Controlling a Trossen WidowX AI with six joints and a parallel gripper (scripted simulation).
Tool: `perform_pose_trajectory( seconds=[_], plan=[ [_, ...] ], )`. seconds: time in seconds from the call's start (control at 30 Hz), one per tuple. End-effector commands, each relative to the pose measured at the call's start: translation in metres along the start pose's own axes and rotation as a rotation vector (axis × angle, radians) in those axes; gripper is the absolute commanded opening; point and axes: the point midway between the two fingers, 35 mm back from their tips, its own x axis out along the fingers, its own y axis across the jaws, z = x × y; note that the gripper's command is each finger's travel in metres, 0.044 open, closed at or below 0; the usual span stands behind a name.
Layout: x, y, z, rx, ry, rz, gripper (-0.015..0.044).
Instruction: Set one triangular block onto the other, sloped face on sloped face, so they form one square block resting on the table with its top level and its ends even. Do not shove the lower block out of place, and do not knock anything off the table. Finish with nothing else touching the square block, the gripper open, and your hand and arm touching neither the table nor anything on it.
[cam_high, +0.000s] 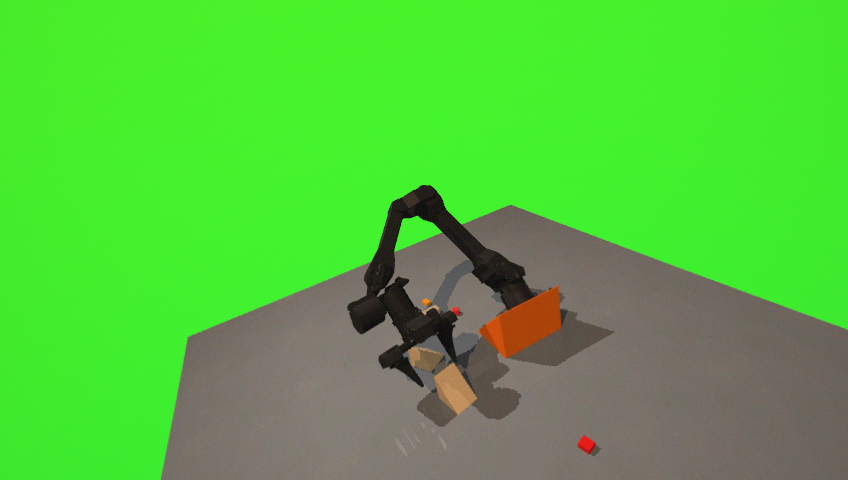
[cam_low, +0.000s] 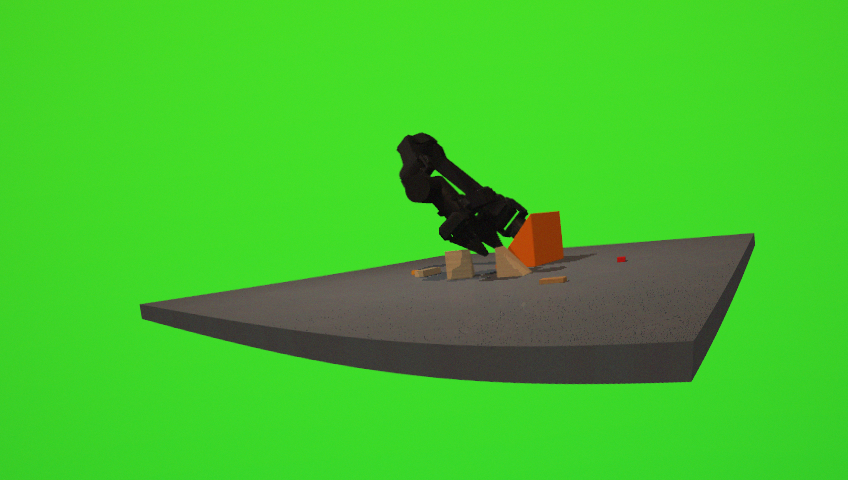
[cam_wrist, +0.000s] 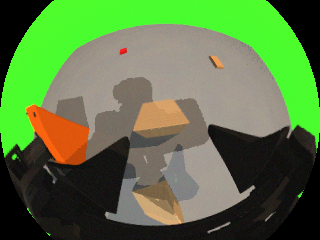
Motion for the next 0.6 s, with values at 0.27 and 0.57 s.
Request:
perform_pose_trajectory(
  seconds=[0.27, 0.57],
  plan=[
    [0.023, 0.003, 0.000, -0.003, -0.004, 0.010, 0.0440],
    [0.038, 0.005, 0.000, -0.003, -0.004, 0.010, 0.0440]
  ],
)
